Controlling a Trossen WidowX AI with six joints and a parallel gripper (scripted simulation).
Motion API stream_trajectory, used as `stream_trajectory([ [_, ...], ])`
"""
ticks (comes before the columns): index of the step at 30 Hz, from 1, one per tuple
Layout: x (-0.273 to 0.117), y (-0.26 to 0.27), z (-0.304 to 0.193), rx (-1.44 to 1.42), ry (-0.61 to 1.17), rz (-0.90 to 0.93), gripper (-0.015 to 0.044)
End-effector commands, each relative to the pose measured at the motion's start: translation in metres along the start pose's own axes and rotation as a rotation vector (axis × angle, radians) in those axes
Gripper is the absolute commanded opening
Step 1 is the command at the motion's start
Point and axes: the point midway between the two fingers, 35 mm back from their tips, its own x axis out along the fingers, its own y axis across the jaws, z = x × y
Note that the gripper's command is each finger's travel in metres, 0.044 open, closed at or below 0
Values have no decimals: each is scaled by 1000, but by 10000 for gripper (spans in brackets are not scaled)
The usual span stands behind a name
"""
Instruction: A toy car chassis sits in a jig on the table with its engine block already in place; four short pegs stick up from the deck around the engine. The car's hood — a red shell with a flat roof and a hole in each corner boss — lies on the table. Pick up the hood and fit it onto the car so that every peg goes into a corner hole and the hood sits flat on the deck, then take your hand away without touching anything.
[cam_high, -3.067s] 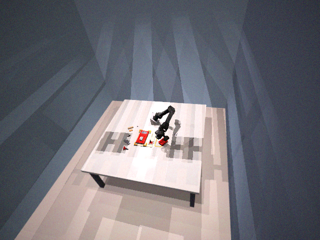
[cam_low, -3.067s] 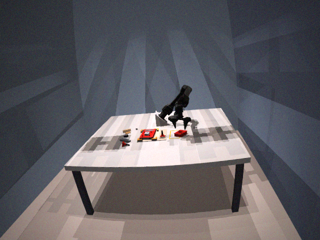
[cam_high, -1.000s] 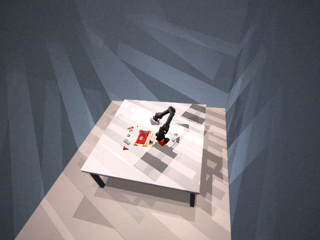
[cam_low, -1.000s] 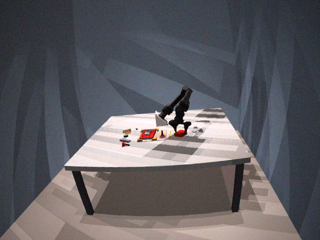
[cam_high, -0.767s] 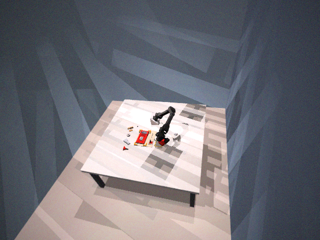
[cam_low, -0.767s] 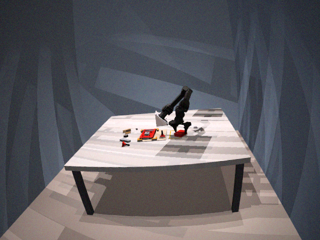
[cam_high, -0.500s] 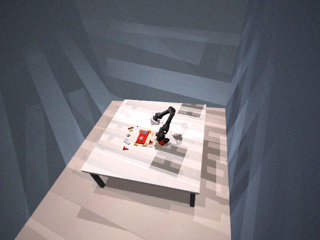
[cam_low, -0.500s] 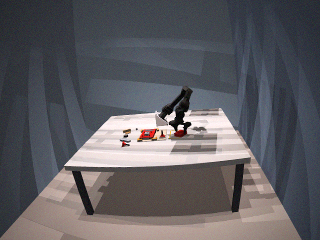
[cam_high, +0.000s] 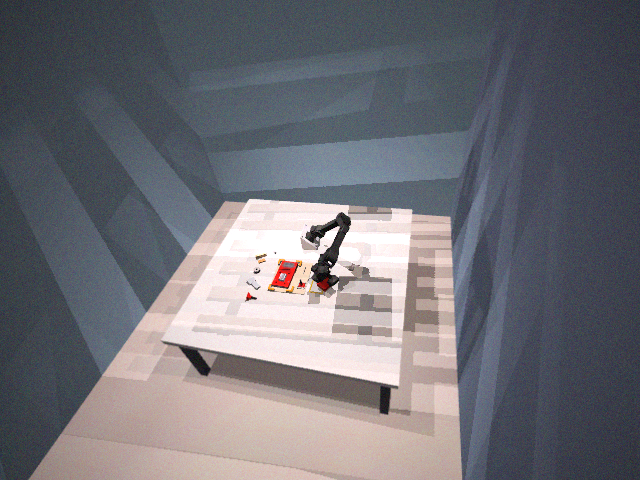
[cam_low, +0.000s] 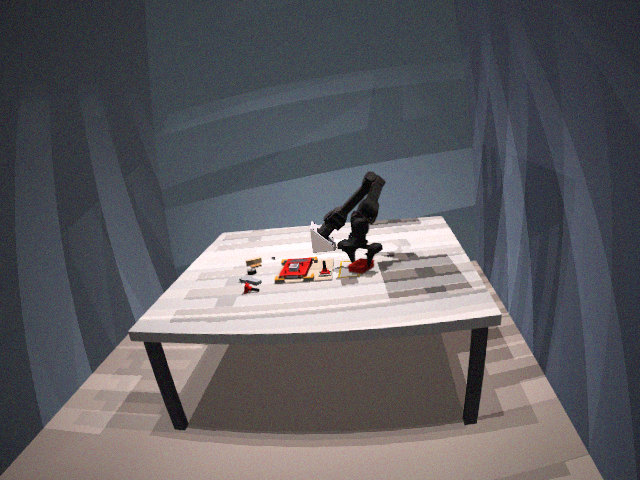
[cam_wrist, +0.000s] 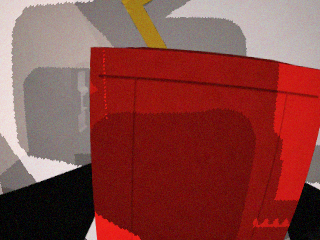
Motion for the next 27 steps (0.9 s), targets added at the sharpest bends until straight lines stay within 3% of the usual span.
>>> stream_trajectory([
  [1, -7, 1, 1, -4, -3, 3, 32],
  [3, -13, 1, 1, -4, -3, 3, 0],
  [27, -86, 0, 1, -3, -5, 0, 0],
])
